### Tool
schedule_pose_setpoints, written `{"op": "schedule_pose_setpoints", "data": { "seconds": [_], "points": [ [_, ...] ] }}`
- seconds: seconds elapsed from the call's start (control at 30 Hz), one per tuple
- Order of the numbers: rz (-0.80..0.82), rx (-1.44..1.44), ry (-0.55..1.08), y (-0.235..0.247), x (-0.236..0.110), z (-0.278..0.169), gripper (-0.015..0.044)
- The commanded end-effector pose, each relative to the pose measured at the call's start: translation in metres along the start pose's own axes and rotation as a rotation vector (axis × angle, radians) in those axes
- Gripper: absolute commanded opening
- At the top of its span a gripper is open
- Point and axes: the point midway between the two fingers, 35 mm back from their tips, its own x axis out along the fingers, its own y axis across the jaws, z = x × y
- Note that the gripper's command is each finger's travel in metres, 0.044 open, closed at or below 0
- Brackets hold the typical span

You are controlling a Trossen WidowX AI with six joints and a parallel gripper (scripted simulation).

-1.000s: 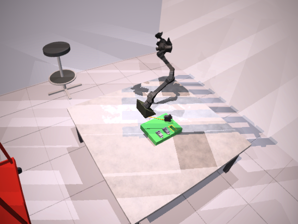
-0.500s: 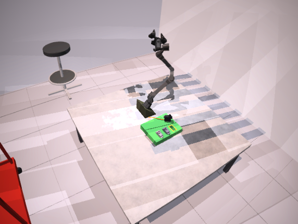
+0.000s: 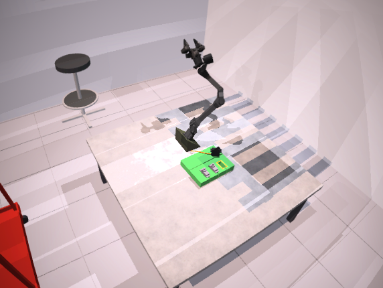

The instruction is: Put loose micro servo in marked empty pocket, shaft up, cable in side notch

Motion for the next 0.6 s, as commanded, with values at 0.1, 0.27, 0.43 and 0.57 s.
{"op": "schedule_pose_setpoints", "data": {
  "seconds": [0.1, 0.27, 0.43, 0.57],
  "points": [
    [-0.189, -0.05, 0.02, -0.055, -0.016, -0.012, 0.044],
    [-0.353, -0.078, 0.048, -0.102, -0.035, -0.023, 0.044],
    [-0.459, -0.123, 0.085, -0.132, -0.054, -0.034, 0.044],
    [-0.578, -0.144, 0.119, -0.163, -0.077, -0.044, 0.044]
  ]
}}
